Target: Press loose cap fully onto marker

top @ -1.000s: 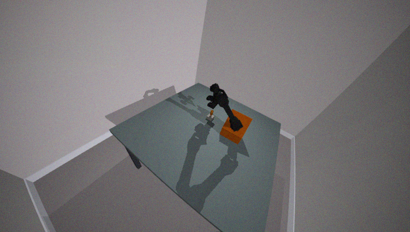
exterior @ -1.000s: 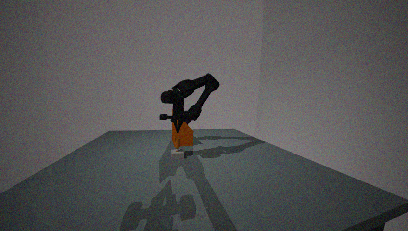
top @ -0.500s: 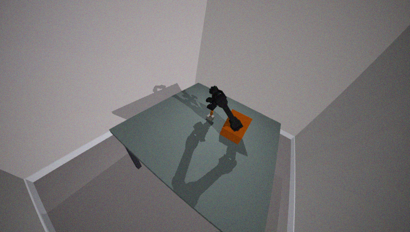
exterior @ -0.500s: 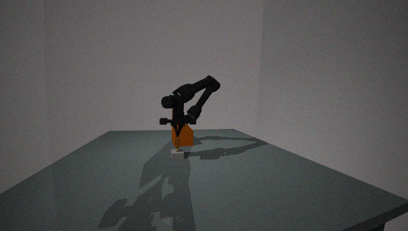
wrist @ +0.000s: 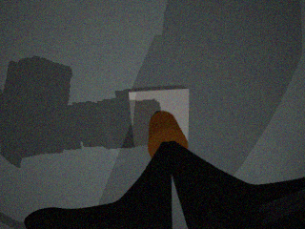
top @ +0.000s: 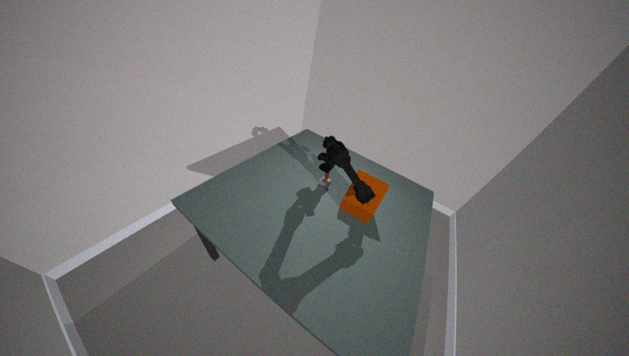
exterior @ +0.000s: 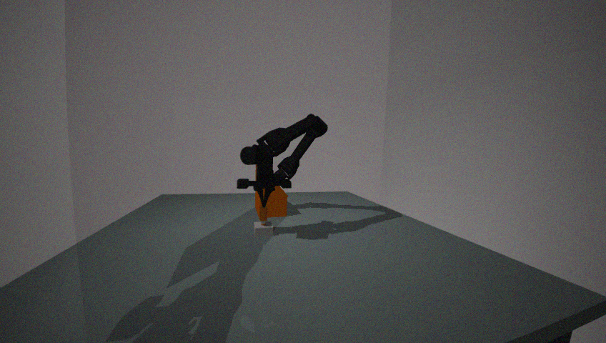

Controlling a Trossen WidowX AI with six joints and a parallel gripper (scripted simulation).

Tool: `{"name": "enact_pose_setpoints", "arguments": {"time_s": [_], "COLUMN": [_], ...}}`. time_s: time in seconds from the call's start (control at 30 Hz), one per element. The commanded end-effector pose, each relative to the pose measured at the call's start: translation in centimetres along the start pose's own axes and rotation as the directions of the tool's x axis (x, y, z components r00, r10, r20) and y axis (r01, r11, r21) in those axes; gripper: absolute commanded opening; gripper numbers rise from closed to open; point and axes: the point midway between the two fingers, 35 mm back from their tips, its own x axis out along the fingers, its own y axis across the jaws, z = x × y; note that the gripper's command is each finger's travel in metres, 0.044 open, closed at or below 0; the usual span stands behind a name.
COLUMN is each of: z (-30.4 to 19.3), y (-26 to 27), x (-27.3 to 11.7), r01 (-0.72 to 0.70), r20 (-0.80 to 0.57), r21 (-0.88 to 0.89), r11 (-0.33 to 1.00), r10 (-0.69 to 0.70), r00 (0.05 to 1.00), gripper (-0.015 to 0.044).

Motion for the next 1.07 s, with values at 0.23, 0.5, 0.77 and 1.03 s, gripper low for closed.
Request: {"name": "enact_pose_setpoints", "arguments": {"time_s": [0.23,0.5,0.77,1.03], "z": [0.1,0.1,0.1,0.1], "y": [-0.1,-0.1,-0.1,-0.1], "x": [-8.8,-9.1,-9.1,-9.1], "r01": [0.004,0.004,0.004,0.004], "r20": [0.000,-0.001,-0.001,-0.001], "r21": [0.001,0.001,0.001,0.001], "r11": [1.000,1.000,1.000,1.000], "r10": [-0.004,-0.004,-0.004,-0.004], "r00": [1.000,1.000,1.000,1.000], "gripper": [0.0000,0.0105,0.0315,0.0440]}}
